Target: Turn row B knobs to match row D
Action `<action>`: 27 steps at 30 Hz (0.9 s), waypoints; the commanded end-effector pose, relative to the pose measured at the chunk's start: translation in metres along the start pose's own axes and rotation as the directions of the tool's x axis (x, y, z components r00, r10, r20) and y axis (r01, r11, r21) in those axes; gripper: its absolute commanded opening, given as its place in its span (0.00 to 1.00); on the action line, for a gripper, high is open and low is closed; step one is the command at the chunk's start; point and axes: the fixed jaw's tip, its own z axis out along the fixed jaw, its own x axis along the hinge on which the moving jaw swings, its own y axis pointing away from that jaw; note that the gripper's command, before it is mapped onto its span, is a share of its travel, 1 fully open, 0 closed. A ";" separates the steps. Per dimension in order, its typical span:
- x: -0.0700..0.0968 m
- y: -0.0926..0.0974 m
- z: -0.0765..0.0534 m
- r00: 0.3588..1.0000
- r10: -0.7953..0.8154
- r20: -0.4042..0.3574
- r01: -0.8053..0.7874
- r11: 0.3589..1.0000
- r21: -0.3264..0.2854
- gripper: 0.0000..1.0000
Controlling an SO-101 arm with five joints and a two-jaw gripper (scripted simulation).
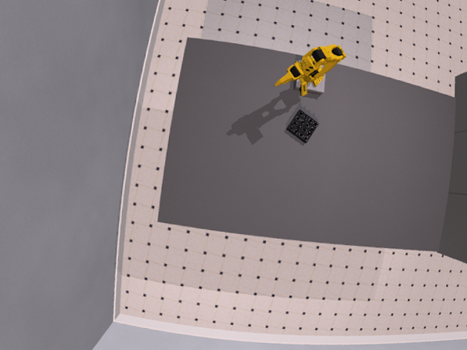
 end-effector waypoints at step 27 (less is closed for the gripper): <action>-0.009 0.082 0.051 1.000 0.010 0.027 -0.003 0.962 -0.275 0.40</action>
